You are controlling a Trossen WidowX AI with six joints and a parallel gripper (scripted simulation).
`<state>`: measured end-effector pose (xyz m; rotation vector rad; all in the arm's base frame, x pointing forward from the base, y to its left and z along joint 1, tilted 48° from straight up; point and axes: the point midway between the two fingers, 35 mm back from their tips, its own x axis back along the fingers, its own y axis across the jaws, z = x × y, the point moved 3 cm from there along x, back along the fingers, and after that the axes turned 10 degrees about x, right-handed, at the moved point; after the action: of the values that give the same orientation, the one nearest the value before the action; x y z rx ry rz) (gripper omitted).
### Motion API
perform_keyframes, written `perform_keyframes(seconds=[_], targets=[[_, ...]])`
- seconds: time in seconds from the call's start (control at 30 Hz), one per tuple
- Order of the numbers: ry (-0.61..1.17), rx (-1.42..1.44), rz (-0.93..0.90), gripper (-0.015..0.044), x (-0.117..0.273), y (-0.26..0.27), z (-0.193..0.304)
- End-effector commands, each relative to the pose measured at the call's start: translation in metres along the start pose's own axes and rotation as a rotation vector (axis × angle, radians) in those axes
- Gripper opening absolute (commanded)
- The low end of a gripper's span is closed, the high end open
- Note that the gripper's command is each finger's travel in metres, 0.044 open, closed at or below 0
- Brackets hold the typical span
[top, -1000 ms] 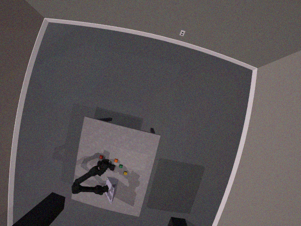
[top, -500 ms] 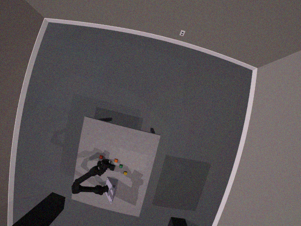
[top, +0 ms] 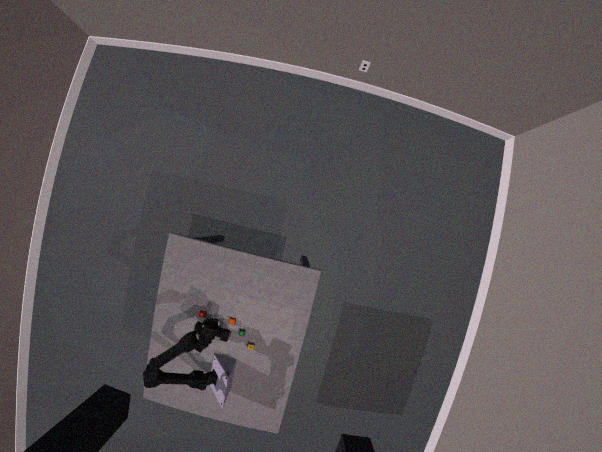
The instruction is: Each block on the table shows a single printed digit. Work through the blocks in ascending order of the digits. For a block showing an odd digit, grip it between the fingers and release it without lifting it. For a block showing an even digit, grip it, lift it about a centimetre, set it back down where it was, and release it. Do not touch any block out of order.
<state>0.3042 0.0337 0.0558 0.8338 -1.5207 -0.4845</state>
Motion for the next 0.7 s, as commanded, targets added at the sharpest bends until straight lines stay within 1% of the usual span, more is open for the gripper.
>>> perform_keyframes(seconds=[0.0, 0.67], targets=[[0.001, -0.004, -0.003, 0.0120, -0.001, 0.000, 0.000], [0.001, -0.004, -0.002, 0.0120, 0.014, 0.000, 0.000]])
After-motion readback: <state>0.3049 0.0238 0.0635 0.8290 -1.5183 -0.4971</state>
